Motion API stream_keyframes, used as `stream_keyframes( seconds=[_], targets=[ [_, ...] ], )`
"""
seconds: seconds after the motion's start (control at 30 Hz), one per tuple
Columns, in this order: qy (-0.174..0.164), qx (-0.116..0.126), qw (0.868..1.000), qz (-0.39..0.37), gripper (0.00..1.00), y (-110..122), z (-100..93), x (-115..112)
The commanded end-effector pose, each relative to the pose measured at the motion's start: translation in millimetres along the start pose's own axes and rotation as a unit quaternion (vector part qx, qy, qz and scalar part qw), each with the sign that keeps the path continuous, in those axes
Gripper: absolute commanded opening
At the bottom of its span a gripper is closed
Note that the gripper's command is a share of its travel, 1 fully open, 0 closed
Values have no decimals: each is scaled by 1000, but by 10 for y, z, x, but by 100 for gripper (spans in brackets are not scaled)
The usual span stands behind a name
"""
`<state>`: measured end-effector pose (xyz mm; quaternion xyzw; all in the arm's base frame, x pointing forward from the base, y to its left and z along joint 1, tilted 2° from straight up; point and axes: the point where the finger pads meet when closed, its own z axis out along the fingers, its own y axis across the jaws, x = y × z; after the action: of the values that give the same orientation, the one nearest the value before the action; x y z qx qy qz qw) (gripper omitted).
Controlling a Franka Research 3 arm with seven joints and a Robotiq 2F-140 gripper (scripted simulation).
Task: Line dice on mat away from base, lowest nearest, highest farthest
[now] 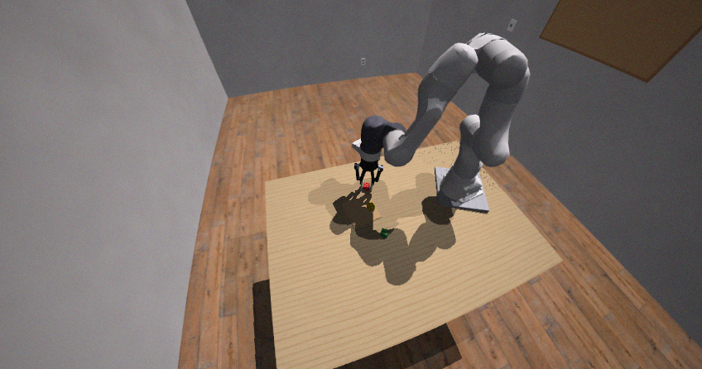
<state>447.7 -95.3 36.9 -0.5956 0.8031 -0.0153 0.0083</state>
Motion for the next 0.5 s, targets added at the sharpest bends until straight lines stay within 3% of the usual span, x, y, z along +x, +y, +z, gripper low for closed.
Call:
stream_keyframes(
  seconds=[0.0,0.03,0.07,0.47],
  targets=[
    [-1,0,1000,-1,28,2,7,-11],
    [-1,0,1000,-1,28,2,7,-11],
    [-1,0,1000,-1,16,2,7,-11],
    [-1,0,1000,-1,16,2,7,-11]
  ],
)
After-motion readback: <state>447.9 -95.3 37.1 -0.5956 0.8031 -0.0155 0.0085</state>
